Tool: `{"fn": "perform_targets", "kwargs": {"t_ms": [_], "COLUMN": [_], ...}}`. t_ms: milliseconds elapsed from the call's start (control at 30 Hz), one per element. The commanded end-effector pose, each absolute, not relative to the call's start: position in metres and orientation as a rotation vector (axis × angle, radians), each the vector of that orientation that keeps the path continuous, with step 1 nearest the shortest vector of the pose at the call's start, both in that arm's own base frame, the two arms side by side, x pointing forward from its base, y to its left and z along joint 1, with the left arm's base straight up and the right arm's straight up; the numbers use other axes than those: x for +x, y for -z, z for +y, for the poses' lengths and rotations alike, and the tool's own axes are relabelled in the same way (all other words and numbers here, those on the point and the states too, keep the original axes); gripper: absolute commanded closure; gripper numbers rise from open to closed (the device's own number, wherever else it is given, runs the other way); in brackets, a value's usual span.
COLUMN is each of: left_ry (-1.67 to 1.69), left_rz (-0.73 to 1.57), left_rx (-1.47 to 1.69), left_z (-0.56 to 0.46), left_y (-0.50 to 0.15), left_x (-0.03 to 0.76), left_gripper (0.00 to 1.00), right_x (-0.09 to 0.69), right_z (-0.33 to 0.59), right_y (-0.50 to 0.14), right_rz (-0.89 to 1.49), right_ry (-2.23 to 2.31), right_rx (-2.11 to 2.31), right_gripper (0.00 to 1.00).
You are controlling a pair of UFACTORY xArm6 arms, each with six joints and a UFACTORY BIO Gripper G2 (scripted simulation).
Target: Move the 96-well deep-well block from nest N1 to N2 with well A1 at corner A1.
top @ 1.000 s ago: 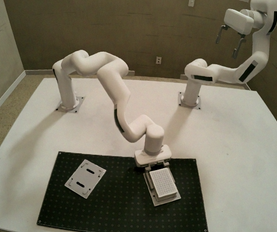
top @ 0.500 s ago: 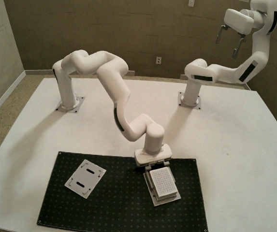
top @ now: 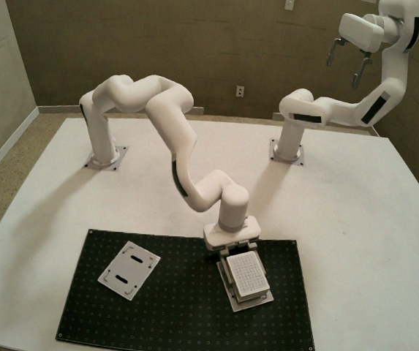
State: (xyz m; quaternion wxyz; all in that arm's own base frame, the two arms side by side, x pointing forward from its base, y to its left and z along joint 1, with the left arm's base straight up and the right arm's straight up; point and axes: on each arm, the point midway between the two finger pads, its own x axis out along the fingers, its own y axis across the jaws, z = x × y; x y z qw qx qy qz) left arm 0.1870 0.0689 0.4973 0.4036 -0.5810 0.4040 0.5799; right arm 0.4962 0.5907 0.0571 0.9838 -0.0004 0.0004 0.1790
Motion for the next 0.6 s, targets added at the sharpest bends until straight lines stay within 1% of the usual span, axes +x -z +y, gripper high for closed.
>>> {"fn": "perform_targets", "kwargs": {"t_ms": [0,567], "left_ry": [-1.464,-1.464], "left_rz": [1.019,1.019], "left_rx": [-1.467,-1.467], "left_z": [0.069,0.069], "left_y": [-0.498,-0.498], "left_x": [0.187,0.187], "left_gripper": [0.0,0.0], "right_x": [0.497,0.497], "right_z": [0.592,0.592], "right_y": [-0.063,-0.075], "right_rz": [-0.004,-0.004], "right_ry": [-0.36,-0.36], "right_rx": [0.004,0.004], "right_gripper": [1.0,1.0]}}
